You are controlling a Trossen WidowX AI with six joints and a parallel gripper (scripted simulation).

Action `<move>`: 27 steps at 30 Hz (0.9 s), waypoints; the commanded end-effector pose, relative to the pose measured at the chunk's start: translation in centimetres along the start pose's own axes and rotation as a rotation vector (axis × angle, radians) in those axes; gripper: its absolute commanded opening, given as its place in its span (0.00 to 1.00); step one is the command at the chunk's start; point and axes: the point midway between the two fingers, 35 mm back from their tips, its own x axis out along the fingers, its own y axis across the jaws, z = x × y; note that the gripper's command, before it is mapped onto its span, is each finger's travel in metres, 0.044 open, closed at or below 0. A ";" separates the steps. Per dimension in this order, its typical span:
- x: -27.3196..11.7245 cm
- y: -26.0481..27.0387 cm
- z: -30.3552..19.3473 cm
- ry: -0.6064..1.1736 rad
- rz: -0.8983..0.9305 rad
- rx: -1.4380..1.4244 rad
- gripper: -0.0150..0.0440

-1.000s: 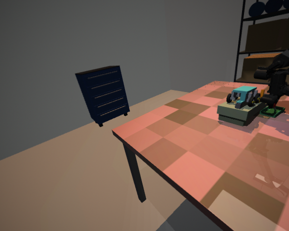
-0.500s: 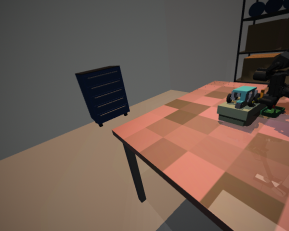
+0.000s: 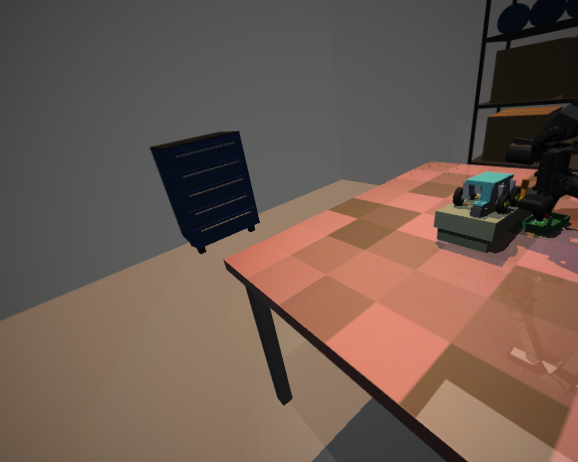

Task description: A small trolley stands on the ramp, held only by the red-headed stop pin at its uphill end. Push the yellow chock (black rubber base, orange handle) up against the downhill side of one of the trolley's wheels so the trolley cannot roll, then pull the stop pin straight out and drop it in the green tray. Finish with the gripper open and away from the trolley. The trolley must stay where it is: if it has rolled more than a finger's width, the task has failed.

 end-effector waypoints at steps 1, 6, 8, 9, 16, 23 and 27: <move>0.0 0.0 0.0 0.000 0.000 0.000 0.71; 0.0 0.0 0.0 0.000 0.000 0.000 0.83; 0.0 0.0 0.0 0.000 0.000 0.000 0.83; 0.0 0.0 0.0 0.000 0.000 0.000 0.83; -2.0 0.3 0.2 -0.003 0.003 0.002 0.83; -3.9 0.6 0.4 -0.004 0.003 0.002 1.00; -4.7 0.7 0.4 -0.004 0.003 0.002 1.00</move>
